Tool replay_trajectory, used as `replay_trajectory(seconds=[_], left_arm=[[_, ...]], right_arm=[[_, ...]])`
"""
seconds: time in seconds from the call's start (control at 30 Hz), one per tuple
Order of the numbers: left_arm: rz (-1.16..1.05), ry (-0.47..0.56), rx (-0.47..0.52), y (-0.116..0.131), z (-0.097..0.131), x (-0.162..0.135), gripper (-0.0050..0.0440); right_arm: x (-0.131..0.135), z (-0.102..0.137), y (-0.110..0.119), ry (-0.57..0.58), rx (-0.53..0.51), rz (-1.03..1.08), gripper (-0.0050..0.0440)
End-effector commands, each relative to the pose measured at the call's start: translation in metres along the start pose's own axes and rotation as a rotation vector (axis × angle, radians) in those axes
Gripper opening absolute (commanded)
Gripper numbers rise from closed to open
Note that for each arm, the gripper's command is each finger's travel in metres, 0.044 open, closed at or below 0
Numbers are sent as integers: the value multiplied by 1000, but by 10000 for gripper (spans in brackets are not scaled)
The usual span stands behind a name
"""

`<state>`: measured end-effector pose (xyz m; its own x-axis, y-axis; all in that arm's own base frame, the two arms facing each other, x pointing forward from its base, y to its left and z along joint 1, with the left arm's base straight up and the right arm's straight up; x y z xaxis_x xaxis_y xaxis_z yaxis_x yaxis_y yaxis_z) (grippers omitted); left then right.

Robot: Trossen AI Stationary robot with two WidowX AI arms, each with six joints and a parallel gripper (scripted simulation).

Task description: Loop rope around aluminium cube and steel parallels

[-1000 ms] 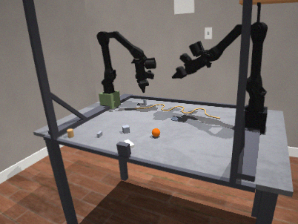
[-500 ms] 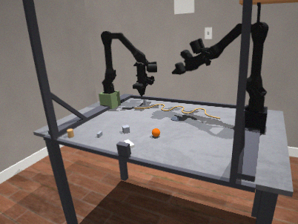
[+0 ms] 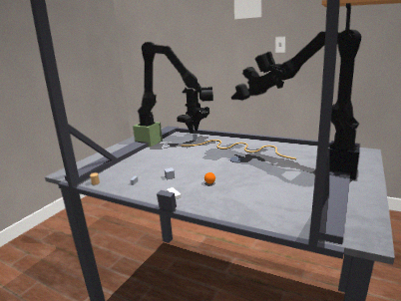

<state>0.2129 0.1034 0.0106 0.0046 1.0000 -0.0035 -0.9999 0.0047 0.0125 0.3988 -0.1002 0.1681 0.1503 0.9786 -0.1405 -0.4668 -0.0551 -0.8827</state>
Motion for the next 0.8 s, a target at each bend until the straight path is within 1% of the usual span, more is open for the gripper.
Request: replay_trajectory(seconds=[0.0,0.2,0.33,0.37,0.4,0.5,0.77], left_arm=[[-25,-4,-18,-3,-1,1,160],[-23,-4,-17,-3,-23,1,123],[-22,-4,-17,-3,-30,1,105],[-22,-13,-34,-12,-28,5,98],[-22,-13,-34,-12,-30,6,92],[-22,-12,-33,-12,-30,5,91],[-22,-15,-36,-10,-28,4,37]], right_arm=[[-1,5,-13,4,-37,1,400],[-1,5,-13,4,-37,1,400],[-1,5,-13,4,-37,1,400],[-1,5,-13,4,-37,1,400],[-1,5,-13,4,-37,1,400],[-1,5,-13,4,-37,1,400],[-1,5,-13,4,-37,1,400]])
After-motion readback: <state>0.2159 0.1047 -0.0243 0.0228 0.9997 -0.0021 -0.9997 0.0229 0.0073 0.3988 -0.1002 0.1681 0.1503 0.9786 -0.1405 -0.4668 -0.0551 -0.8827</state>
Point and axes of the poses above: on each arm, the point midway between the two fingers, 35 mm back from their tips, its own z axis back along the fingers, its own x axis across the jaws, y = z × x, the point moved 3 cm from there along z, back along the fingers, and after that the axes turned 9 degrees about z, right-handed, at the moved point
